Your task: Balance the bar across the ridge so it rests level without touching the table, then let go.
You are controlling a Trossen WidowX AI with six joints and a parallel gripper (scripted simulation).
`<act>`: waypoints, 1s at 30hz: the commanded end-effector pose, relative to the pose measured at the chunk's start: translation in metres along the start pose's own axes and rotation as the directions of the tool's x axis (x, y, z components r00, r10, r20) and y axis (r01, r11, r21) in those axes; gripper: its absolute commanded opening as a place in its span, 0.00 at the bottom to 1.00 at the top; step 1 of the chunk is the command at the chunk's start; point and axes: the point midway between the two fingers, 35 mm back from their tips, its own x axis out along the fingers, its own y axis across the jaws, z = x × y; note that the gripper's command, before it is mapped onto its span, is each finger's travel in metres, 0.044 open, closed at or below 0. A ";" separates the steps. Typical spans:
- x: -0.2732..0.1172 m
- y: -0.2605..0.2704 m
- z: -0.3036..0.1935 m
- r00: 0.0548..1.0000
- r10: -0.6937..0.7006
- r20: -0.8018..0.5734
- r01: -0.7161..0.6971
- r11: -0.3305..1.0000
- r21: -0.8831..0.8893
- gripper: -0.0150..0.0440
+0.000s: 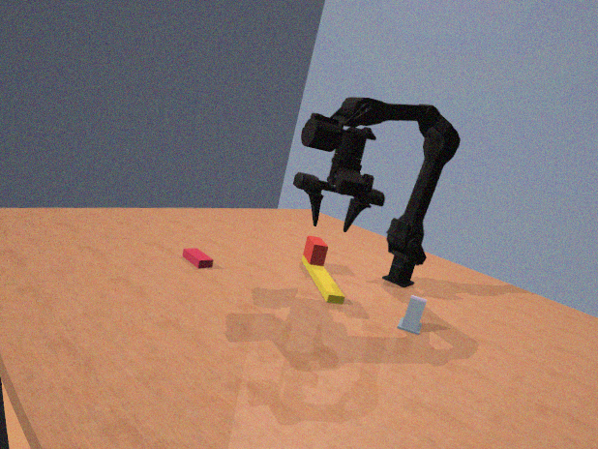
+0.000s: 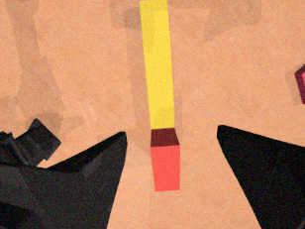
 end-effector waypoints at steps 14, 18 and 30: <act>0.081 0.004 0.000 1.000 0.007 0.002 -0.007 1.000 -0.007 0.79; 0.082 0.004 0.000 1.000 0.007 0.002 -0.007 1.000 -0.007 0.79; 0.101 0.004 0.000 1.000 0.007 0.002 -0.007 1.000 -0.007 0.79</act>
